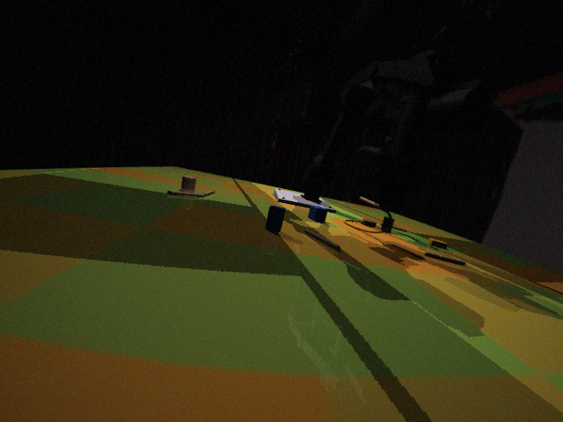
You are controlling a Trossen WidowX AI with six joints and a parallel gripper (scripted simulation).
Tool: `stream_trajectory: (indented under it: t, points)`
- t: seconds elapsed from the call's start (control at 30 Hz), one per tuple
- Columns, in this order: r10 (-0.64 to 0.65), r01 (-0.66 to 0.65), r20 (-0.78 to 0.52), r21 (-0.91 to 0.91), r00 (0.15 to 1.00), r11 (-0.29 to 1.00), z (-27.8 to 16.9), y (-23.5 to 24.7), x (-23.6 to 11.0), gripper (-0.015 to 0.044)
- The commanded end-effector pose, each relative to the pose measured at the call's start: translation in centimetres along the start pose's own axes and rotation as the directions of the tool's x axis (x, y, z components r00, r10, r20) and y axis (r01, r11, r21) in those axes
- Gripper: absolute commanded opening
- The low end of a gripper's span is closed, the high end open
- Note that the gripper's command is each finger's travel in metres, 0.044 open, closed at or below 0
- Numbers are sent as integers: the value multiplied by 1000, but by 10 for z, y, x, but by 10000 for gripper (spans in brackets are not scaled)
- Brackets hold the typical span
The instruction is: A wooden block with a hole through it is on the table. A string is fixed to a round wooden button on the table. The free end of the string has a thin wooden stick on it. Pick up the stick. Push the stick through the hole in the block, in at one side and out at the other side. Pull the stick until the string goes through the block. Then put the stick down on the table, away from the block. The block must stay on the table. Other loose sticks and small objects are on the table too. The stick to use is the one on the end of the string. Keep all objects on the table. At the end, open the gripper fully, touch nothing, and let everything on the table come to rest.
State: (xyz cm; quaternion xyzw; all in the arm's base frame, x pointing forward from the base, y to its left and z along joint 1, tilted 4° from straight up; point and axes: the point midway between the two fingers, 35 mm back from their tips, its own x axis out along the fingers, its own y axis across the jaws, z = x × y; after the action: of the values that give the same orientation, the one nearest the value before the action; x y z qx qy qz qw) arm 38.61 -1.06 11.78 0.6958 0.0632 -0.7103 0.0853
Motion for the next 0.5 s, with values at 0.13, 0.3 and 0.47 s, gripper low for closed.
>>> stream_trajectory:
  t: [0.13, 0.3, 0.47]
  points:
    - [-3, 3, -19, -1, 1000, 1000, -11, 2, -1, 0]
    - [-3, 3, -29, -1, 1000, 1000, -17, 3, -2, 0]
    - [-3, 3, -40, 0, 999, 1000, -24, 4, -2, 0]
